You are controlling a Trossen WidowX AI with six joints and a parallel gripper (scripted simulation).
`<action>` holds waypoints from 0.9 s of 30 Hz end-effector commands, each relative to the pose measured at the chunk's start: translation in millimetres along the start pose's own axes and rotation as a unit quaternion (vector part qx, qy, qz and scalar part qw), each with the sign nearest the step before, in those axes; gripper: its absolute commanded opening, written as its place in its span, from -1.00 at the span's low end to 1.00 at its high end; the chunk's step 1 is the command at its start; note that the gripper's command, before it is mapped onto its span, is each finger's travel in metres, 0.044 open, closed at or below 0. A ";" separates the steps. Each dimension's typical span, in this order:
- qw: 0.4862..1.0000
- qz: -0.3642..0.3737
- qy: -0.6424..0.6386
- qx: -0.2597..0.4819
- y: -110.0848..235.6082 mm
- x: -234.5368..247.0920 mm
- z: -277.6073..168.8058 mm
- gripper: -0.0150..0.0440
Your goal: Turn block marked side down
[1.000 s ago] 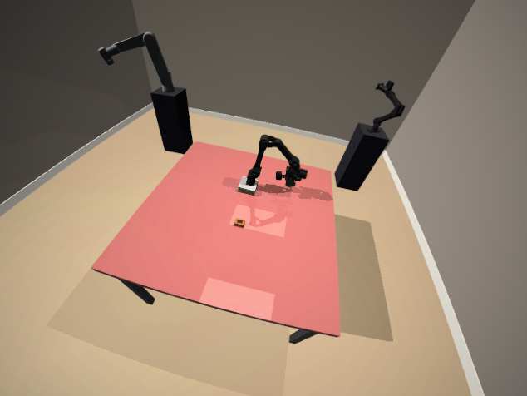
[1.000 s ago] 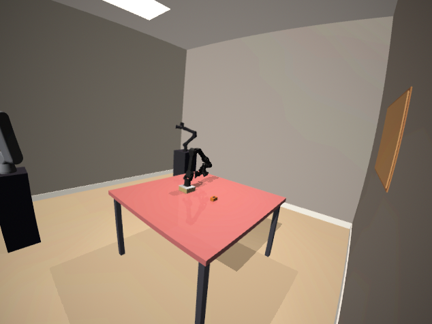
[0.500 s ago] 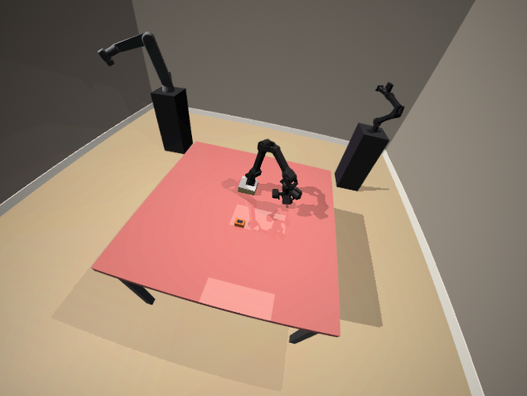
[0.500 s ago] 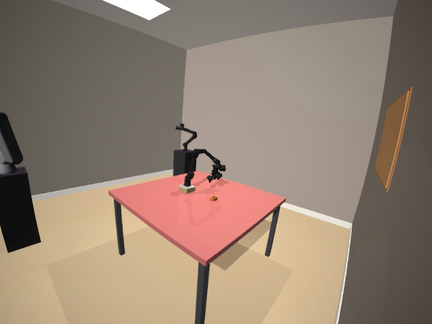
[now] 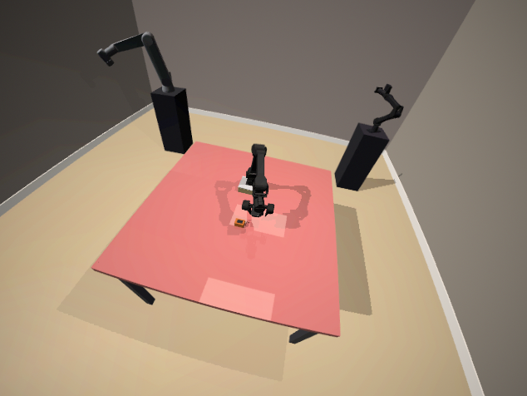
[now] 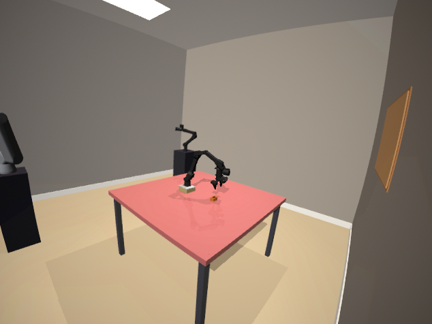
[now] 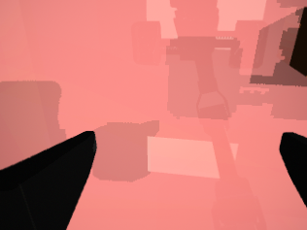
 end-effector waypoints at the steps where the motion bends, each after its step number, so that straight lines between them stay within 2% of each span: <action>1: 0.999 -0.033 -0.012 -0.012 13.6 -67.6 13.9 1.00; 4: 0.999 -0.049 -0.018 -0.015 20.4 -102.5 15.4 1.00; 9: 0.998 -0.050 -0.019 -0.015 17.7 -102.8 15.4 1.00; 13: 0.998 -0.050 -0.019 -0.015 -14.4 -106.6 15.6 1.00; 27: 0.998 -0.050 -0.019 -0.015 -31.9 -107.3 14.1 1.00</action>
Point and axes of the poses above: the point midway between the two fingers, 35 mm back from their tips, its own y axis back along the fingers, its own x axis across the jaws, z = x × y, the point moved 3 cm from there along y, back along the fingers, and after that the axes turned 10 degrees about y, right-handed, at the moved point
